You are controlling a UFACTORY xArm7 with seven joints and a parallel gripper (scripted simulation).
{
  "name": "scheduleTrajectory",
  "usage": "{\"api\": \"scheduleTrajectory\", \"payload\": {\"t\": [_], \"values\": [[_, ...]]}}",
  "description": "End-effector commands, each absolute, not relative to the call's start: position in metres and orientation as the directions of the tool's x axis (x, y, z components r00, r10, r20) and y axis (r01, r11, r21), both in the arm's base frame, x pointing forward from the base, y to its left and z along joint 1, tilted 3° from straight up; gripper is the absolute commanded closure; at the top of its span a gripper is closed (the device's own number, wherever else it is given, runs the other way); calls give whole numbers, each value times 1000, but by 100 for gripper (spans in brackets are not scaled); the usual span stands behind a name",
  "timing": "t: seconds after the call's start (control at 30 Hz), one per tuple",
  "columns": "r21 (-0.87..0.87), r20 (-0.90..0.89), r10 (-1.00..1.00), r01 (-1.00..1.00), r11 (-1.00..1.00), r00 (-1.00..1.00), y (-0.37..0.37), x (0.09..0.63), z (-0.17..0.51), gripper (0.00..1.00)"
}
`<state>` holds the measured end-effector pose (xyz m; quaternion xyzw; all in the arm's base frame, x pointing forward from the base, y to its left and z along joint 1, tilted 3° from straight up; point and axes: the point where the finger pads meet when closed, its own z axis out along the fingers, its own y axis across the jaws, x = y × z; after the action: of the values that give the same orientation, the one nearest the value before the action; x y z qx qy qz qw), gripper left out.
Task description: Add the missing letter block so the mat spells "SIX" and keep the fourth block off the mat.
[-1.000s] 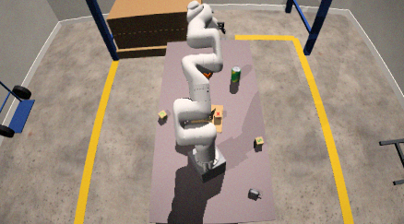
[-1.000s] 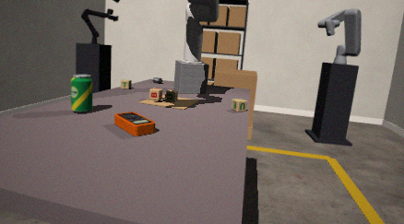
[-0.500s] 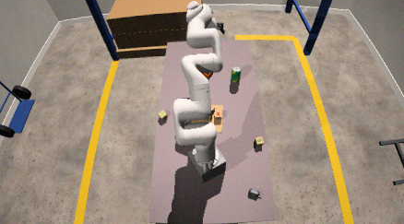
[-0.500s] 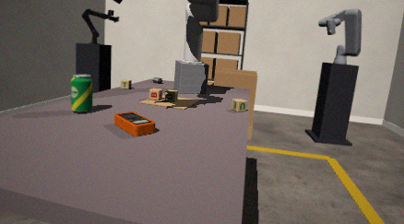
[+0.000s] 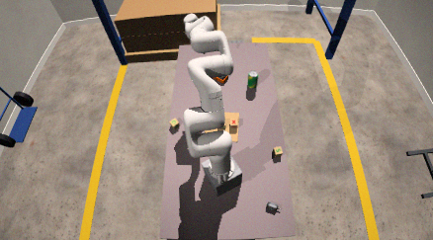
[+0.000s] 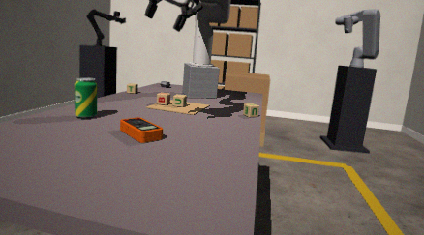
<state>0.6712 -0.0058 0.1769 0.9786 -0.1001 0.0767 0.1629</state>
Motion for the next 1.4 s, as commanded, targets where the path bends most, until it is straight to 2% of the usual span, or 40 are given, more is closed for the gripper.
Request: {"api": "scheduleTrajectory", "payload": {"t": [0.0, 0.3, 0.37, 0.4, 0.73, 0.87, 0.93, 1.0, 1.37], "values": [[230, 211, -161, -209, -950, 964, 48, 651, 156, 0], [130, 186, -173, -199, -971, 967, 131, 591, 119, 0], [130, 186, -173, -199, -971, 967, 131, 591, 119, 0], [102, 175, -178, -198, -975, 968, 154, 569, 108, 0], [26, 132, -201, -206, -978, 971, 214, 483, 75, 0], [3, 112, -213, -215, -977, 971, 232, 442, 62, 0], [3, 112, -213, -215, -977, 971, 232, 442, 62, 0], [-14, 93, -226, -226, -974, 970, 244, 403, 49, 0], [-36, 50, -270, -268, -963, 962, 249, 295, 18, 0]]}}
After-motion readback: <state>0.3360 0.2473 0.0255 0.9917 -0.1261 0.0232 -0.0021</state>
